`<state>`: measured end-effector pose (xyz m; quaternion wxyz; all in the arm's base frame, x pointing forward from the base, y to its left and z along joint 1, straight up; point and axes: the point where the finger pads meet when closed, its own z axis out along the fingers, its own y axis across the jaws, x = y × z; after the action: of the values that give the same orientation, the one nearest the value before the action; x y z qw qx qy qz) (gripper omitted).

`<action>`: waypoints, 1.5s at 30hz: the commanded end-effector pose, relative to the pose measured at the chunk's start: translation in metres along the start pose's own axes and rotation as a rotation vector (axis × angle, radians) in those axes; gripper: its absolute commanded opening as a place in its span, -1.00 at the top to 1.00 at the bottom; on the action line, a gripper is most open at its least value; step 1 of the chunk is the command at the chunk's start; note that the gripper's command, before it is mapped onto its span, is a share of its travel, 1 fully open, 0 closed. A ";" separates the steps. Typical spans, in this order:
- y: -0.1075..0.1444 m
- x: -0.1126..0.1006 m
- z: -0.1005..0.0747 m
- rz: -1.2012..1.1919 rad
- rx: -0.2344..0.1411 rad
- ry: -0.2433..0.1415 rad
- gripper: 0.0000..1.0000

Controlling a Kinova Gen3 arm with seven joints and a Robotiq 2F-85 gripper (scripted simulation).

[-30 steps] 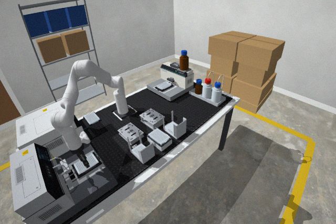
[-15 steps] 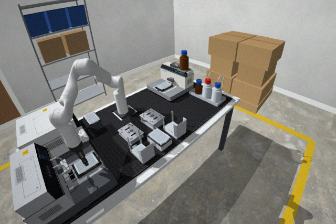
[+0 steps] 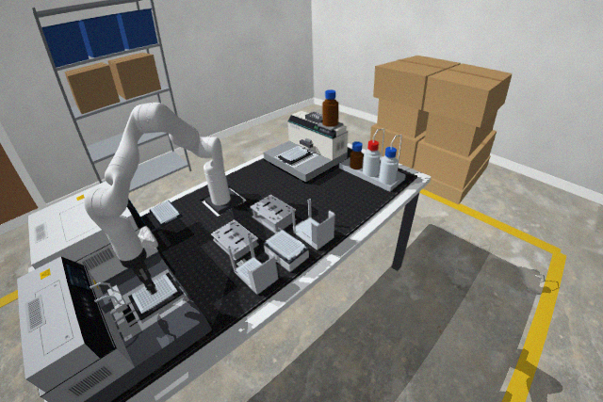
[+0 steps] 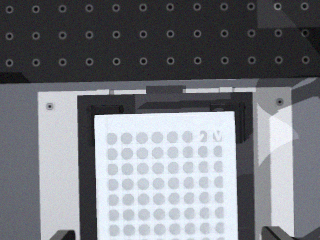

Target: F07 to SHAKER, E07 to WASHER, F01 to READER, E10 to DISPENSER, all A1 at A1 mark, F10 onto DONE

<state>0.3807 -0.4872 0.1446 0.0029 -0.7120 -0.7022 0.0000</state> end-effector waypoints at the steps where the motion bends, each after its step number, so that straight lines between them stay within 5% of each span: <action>1: 0.000 0.000 -0.004 0.000 -0.002 -0.002 -1.00; 45: 0.000 0.000 -0.057 0.000 -0.002 -0.002 -1.00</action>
<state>0.3809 -0.4873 0.1970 0.0031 -0.7120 -0.7022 0.0000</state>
